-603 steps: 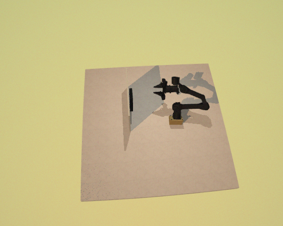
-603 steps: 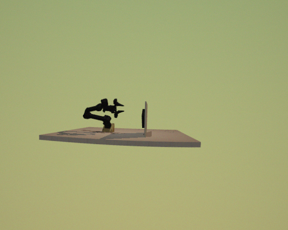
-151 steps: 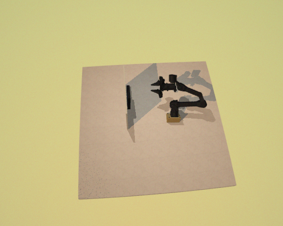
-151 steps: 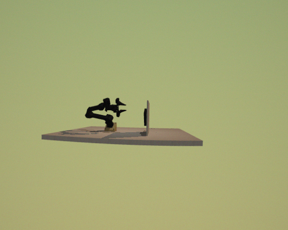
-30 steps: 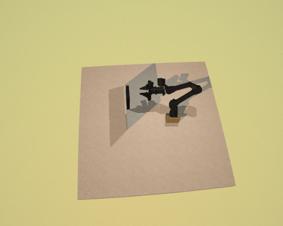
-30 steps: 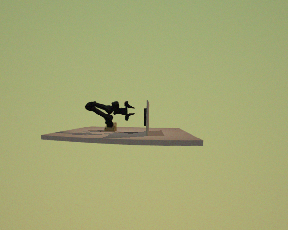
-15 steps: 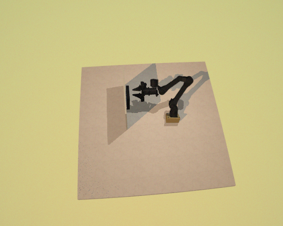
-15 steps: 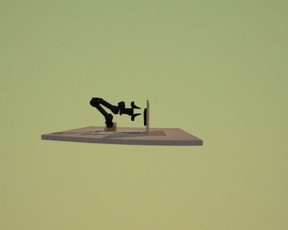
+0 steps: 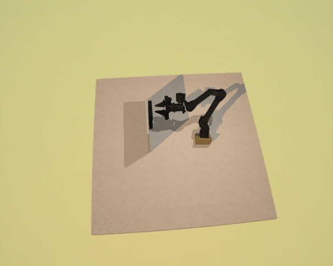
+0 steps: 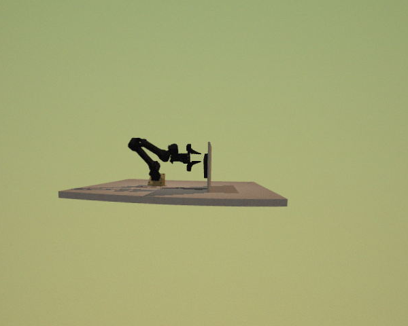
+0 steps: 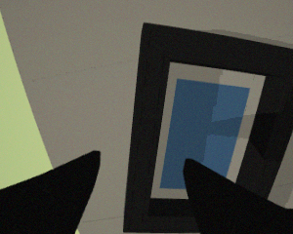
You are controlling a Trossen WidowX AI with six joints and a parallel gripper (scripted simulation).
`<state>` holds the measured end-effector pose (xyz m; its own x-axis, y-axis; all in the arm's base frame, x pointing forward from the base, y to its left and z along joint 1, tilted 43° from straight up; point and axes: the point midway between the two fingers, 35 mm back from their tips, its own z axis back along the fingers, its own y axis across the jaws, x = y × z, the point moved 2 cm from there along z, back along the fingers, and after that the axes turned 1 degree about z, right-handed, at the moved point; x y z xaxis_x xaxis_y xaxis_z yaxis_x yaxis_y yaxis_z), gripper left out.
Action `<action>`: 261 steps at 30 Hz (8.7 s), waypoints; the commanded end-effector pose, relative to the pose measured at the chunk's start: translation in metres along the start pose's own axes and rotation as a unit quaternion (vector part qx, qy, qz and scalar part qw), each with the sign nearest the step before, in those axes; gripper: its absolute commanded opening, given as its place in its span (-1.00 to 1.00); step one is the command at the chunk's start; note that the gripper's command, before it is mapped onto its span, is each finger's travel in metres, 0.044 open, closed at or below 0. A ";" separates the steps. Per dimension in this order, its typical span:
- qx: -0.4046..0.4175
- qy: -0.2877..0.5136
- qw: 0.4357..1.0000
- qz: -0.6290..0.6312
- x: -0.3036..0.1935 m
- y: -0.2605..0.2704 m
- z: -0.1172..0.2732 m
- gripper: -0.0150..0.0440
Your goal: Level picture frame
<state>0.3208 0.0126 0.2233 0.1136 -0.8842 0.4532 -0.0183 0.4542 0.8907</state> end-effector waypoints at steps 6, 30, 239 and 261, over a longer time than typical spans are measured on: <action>-0.001 -0.002 1.000 0.000 0.001 0.000 -0.014 0.39; 0.000 -0.002 1.000 0.000 0.000 -0.001 -0.034 0.39; -0.005 -0.004 0.997 0.077 -0.008 0.002 -0.034 -0.49; -0.005 -0.004 0.991 0.136 -0.008 0.002 -0.034 -0.49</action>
<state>0.3539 0.0248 0.2202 0.1005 -0.7454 0.6589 -0.0361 0.6591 0.7512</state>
